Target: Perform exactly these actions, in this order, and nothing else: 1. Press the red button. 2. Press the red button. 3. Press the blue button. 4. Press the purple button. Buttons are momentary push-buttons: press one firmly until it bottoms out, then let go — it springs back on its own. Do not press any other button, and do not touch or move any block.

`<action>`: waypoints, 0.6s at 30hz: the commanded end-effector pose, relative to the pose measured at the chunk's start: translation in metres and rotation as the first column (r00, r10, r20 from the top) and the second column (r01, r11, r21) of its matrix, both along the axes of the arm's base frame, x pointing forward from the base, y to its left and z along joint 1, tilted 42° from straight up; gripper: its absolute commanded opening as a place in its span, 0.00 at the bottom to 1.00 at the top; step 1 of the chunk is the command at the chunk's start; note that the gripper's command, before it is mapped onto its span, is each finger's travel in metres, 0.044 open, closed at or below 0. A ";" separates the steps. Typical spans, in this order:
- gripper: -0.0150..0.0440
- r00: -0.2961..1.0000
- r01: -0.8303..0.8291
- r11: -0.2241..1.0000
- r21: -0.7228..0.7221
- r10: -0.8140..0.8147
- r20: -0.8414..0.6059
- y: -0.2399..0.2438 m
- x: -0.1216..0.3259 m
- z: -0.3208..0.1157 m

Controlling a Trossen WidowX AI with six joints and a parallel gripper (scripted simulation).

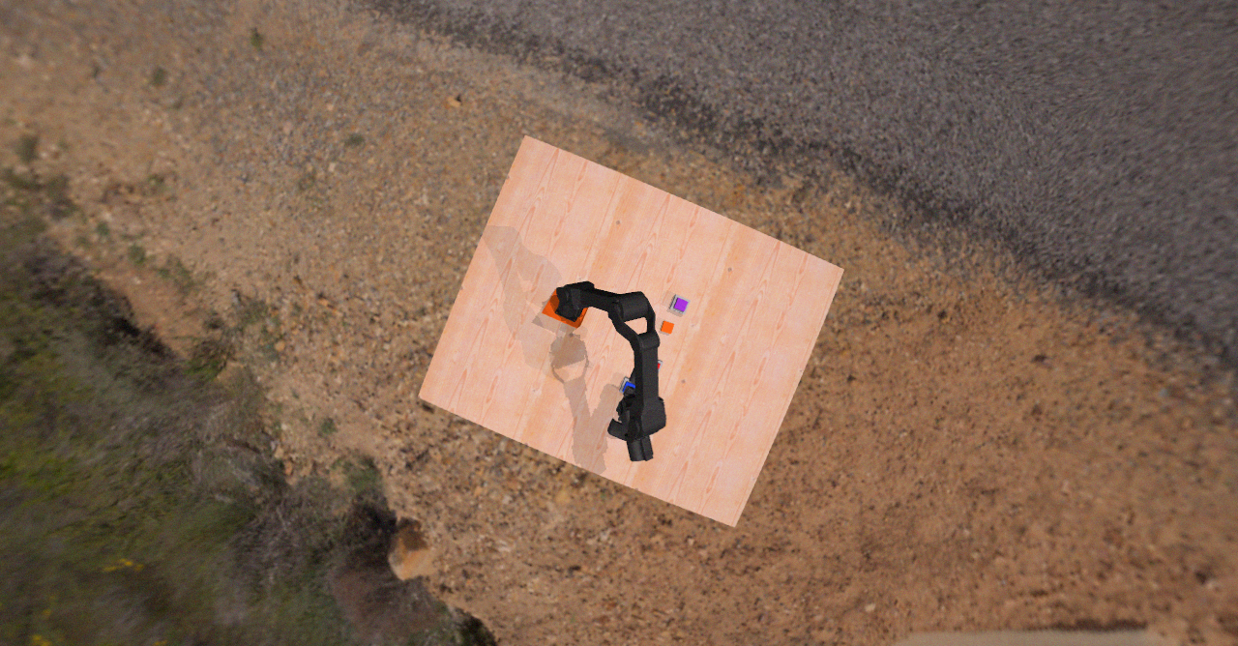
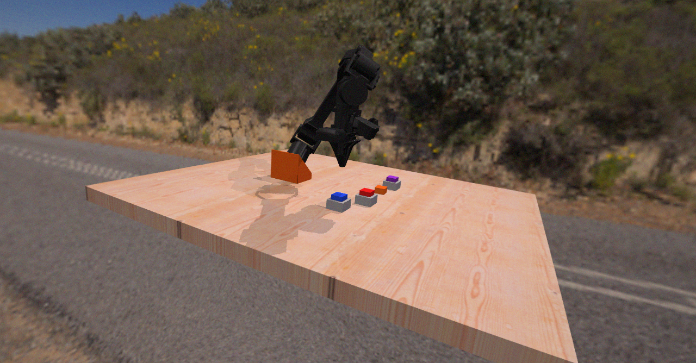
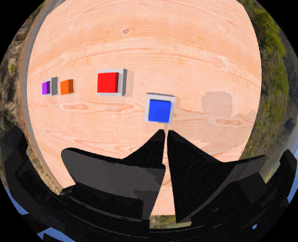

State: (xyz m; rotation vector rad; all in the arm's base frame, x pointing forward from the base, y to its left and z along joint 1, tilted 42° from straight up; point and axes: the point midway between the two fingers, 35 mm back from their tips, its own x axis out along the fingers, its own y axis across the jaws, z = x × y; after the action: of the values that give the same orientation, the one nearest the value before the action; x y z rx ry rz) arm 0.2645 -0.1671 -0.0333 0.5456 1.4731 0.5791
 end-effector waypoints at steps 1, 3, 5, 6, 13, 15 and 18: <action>0.29 1.000 -0.010 1.000 0.002 0.010 -0.002 -0.007 -0.002 0.011; 0.29 1.000 -0.009 1.000 0.000 0.009 -0.003 -0.005 0.000 0.014; 0.29 1.000 -0.006 1.000 -0.013 0.006 -0.006 0.012 0.015 0.034; 0.29 1.000 -0.004 1.000 -0.021 0.003 -0.006 0.026 0.025 0.050; 0.29 1.000 0.003 1.000 -0.029 -0.003 -0.002 0.110 0.052 0.126; 0.29 1.000 0.002 1.000 -0.023 -0.002 -0.001 0.137 0.053 0.148; 0.29 1.000 -0.002 1.000 -0.007 0.002 0.000 0.176 0.047 0.179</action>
State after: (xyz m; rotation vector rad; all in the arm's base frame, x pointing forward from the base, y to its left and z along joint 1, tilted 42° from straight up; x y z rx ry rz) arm 0.3189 -0.0338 0.1122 0.5153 1.4729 0.5626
